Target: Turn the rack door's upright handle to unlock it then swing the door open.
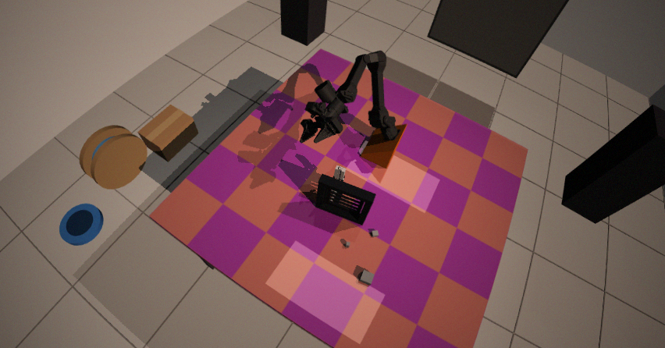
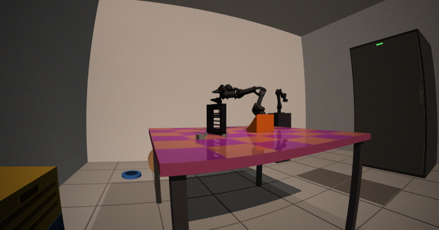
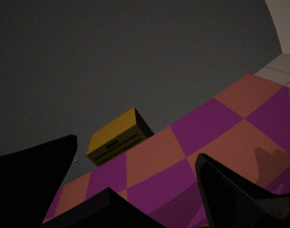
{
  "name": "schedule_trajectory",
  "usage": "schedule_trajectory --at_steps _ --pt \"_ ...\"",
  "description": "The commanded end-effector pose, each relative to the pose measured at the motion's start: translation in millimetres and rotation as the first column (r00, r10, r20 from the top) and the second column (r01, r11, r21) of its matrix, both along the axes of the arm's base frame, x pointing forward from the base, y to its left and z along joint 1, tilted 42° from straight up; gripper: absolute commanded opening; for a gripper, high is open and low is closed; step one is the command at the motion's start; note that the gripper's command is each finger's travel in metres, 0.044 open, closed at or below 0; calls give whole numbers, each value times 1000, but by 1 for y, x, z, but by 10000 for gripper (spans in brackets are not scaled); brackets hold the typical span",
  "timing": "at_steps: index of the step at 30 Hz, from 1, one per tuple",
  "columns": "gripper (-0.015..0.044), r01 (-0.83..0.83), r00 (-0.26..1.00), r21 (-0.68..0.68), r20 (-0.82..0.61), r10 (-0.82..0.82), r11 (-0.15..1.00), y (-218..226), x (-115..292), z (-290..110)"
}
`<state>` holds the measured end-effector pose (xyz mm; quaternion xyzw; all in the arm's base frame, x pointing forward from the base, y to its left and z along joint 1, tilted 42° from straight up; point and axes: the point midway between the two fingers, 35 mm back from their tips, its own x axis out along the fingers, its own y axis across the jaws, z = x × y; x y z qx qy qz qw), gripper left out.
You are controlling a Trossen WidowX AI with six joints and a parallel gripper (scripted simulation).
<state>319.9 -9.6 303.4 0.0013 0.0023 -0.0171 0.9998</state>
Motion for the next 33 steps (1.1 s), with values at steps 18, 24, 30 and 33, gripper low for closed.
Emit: schedule_trajectory --at_steps 18,24,30,33 --pt "294 69 896 12 -441 -57 998 22 35 -55" --pt "294 93 813 -30 -575 -94 995 31 38 -74" --pt "294 108 714 -95 -685 -144 990 39 37 -90" --pt "294 110 661 -135 -730 -174 985 42 36 -97"
